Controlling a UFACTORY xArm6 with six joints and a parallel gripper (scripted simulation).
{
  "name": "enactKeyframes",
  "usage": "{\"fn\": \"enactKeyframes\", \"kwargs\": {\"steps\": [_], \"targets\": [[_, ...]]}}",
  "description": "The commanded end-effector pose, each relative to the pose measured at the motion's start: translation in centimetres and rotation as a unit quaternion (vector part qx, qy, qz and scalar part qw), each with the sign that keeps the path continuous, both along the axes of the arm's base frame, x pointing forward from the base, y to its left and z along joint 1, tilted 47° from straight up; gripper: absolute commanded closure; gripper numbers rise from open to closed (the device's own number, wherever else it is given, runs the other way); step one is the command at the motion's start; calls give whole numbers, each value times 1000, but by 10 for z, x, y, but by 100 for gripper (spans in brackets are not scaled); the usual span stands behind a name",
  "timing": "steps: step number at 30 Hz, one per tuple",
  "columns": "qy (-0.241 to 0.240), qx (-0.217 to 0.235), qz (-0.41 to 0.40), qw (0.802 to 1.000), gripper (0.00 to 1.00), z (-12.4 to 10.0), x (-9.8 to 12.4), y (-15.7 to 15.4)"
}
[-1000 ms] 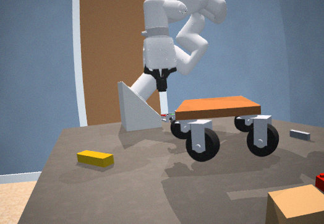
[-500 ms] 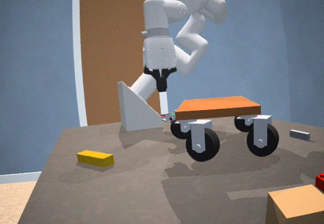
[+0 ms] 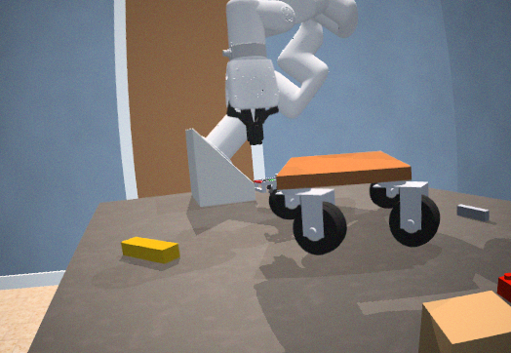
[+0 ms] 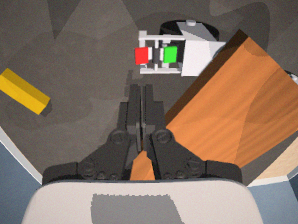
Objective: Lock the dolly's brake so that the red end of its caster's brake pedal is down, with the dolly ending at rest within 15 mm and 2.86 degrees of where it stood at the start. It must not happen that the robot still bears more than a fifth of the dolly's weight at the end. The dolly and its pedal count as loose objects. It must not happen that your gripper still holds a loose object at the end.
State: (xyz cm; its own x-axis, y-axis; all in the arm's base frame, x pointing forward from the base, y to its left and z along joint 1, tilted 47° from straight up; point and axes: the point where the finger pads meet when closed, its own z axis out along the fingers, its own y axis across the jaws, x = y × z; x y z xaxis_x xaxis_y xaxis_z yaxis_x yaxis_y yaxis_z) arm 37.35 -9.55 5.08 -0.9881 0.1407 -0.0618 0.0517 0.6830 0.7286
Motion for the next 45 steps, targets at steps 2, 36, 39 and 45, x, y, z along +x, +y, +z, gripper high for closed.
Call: {"fn": "enactKeyframes", "kwargs": {"steps": [2, 36, 39, 45], "targets": [[-1, -1, -1, 1000, 100, 0, 1, -1], [-1, -1, -1, 1000, 100, -35, 9, 36], [-1, -1, -1, 1000, 100, -39, 9, 40], [-1, -1, -1, 1000, 100, -44, 11, 46]]}}
